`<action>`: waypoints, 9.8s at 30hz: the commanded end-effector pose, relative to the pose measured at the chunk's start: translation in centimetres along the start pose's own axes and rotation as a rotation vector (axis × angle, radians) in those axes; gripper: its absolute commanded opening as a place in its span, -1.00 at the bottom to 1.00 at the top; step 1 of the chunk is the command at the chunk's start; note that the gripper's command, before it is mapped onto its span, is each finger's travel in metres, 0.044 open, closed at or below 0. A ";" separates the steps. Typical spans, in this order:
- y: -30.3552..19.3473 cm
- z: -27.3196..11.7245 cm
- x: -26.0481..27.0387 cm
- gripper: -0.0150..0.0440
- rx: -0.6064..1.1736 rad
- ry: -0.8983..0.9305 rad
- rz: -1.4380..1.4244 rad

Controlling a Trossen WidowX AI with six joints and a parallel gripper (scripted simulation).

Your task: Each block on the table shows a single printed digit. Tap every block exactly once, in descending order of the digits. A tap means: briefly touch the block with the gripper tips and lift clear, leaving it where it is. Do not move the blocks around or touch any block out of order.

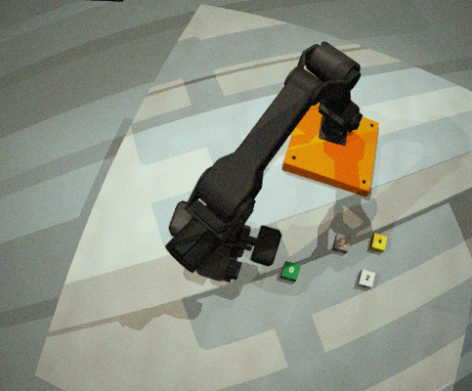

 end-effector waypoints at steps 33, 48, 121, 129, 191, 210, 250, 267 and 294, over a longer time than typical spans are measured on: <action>0.0 0.1 0.0 -0.42 0.001 -0.002 -0.004; 0.1 -8.0 0.3 -0.42 0.001 -0.001 -0.002; -2.9 -8.1 23.2 -0.42 0.003 0.021 -0.005; -2.8 -8.2 28.1 -0.42 0.002 0.025 -0.005; -3.6 -8.4 33.1 -0.42 0.003 0.031 -0.005; -3.4 -8.1 11.2 -0.42 -0.015 -0.003 -0.007; -10.5 2.5 1.1 -0.42 0.011 -0.001 -0.004; -10.5 0.2 1.1 -0.42 0.011 -0.001 -0.004; 2.5 -8.5 17.8 -0.42 -0.009 0.011 -0.005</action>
Point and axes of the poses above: the point midway between the two fingers, 35 mm back from their tips, its own z axis out along the fingers, its own x axis across the jaws, y = z × x, the point moved 1 cm from there along -z, back along the fingers, and after that the axes turned 13 degrees about -z, right-handed, at the moved point
